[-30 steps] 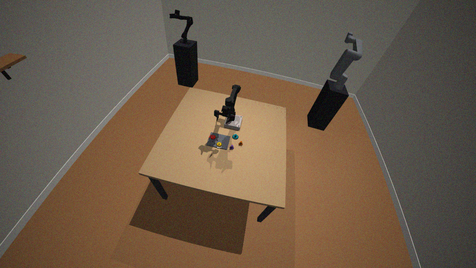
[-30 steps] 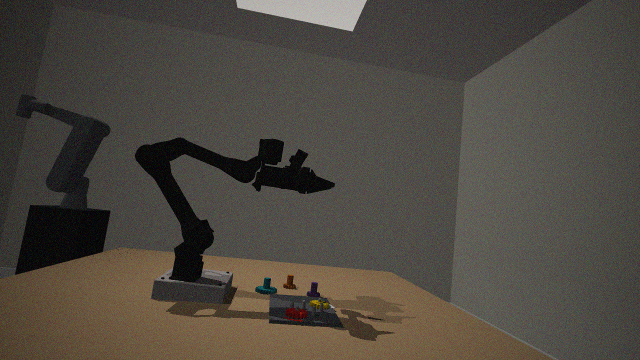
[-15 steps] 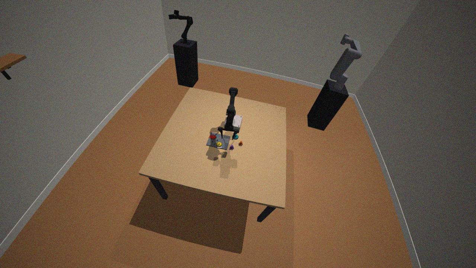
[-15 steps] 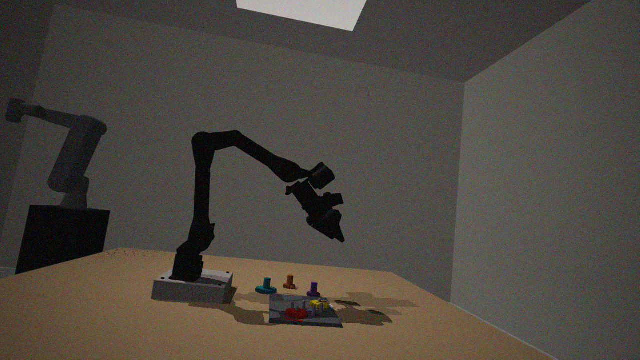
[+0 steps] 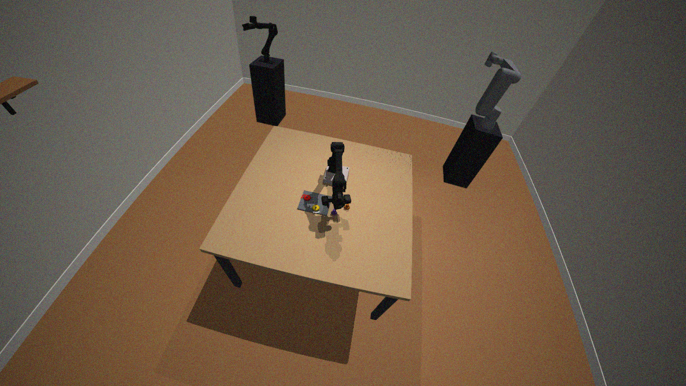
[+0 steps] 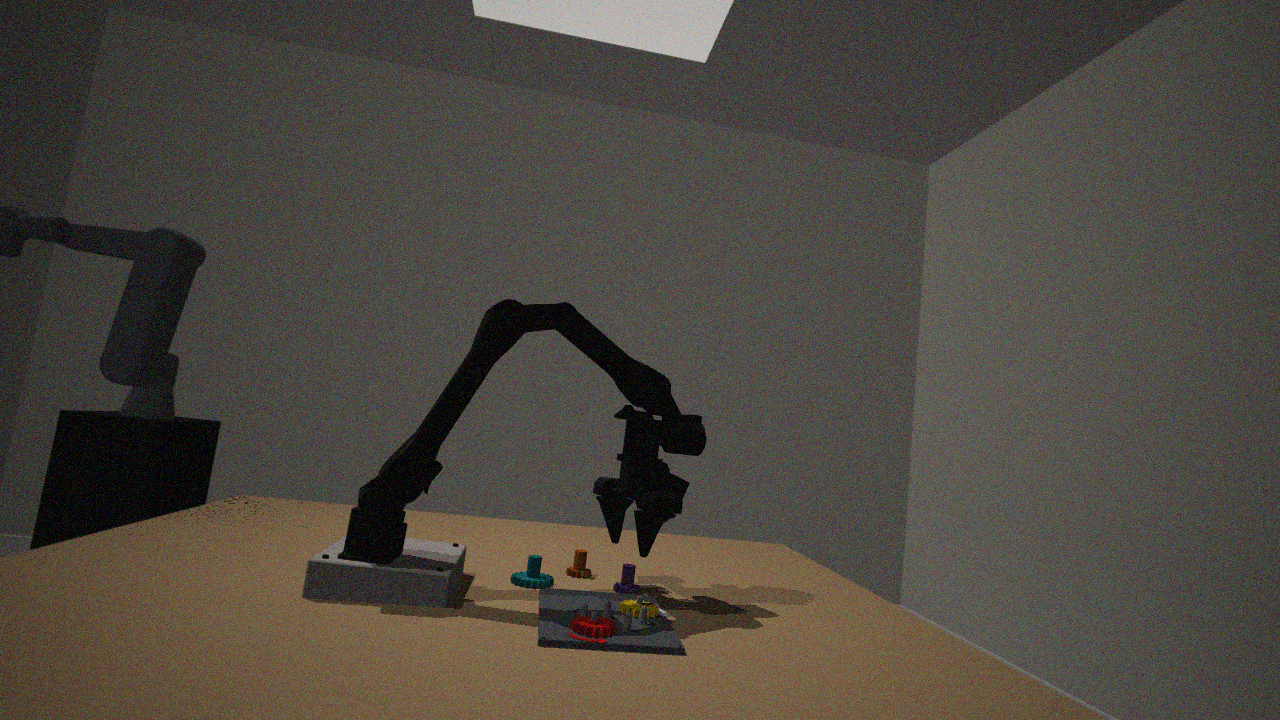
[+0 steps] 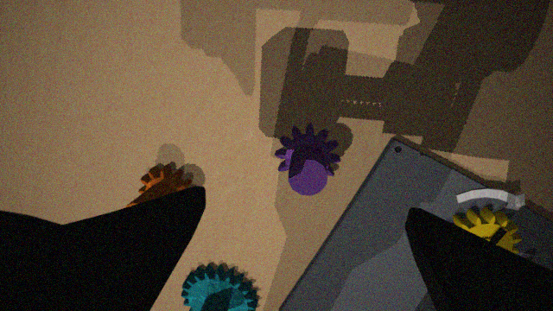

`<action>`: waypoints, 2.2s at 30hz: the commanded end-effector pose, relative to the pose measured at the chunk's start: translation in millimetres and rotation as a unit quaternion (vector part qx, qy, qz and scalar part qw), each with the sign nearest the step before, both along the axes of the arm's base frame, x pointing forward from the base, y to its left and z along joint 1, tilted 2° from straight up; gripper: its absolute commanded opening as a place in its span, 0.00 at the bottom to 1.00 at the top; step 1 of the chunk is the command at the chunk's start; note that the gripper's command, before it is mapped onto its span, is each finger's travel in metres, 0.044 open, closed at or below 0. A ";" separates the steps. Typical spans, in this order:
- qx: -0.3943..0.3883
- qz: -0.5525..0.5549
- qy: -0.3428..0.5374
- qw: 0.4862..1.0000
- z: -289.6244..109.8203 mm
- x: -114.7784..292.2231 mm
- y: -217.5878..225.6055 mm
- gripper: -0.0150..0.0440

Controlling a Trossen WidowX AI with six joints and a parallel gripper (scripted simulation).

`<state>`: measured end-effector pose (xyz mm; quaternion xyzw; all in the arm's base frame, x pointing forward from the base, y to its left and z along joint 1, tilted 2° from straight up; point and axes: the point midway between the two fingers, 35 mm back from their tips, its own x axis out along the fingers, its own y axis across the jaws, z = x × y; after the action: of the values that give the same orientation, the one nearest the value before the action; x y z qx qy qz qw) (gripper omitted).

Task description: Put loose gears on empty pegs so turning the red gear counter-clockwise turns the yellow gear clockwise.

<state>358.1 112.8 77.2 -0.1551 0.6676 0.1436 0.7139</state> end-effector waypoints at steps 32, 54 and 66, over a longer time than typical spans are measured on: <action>-0.001 0.003 -0.001 1.000 -37.6 5.7 0.1 0.78; -0.001 0.003 -0.001 1.000 -31.4 6.4 0.6 0.25; -0.001 0.003 -0.001 1.000 -0.8 7.8 2.2 0.25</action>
<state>365.2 114.6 69.3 -0.1570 0.6679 0.1450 0.7129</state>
